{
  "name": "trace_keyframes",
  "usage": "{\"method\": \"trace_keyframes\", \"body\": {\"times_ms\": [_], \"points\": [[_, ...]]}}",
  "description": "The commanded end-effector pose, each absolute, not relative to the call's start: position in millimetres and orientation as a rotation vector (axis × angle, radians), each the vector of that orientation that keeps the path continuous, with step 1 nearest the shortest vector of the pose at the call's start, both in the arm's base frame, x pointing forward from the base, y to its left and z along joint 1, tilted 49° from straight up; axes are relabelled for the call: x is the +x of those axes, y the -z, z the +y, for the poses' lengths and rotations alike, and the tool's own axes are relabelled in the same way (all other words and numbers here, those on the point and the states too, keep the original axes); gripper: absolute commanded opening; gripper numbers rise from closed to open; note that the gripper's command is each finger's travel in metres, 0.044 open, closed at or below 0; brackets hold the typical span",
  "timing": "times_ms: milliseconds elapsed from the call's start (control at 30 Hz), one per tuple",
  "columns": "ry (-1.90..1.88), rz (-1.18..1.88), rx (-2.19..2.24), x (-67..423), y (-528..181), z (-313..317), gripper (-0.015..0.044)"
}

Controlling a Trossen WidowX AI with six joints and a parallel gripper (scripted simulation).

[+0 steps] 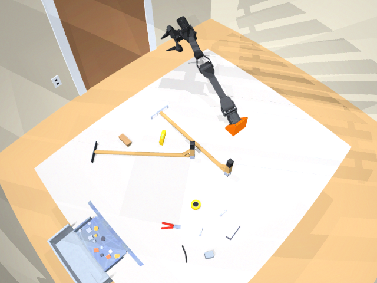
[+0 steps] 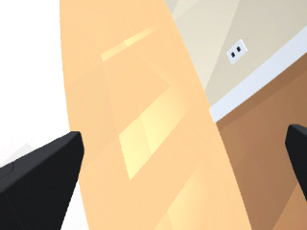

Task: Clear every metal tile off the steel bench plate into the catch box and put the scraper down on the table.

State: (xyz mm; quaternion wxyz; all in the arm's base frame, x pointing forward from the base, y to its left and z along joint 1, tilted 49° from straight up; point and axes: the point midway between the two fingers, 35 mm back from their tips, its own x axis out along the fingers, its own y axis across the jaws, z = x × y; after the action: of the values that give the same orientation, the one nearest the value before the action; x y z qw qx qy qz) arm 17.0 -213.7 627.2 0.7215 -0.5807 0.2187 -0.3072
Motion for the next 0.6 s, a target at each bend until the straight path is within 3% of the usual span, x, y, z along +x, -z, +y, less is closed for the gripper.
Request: {"method": "trace_keyframes", "body": {"times_ms": [0,567], "points": [[0.682,0.474,-1.269,32,-628,-197,0.044],[0.679,0.45,-1.25,90,-622,-128,0.044]]}}
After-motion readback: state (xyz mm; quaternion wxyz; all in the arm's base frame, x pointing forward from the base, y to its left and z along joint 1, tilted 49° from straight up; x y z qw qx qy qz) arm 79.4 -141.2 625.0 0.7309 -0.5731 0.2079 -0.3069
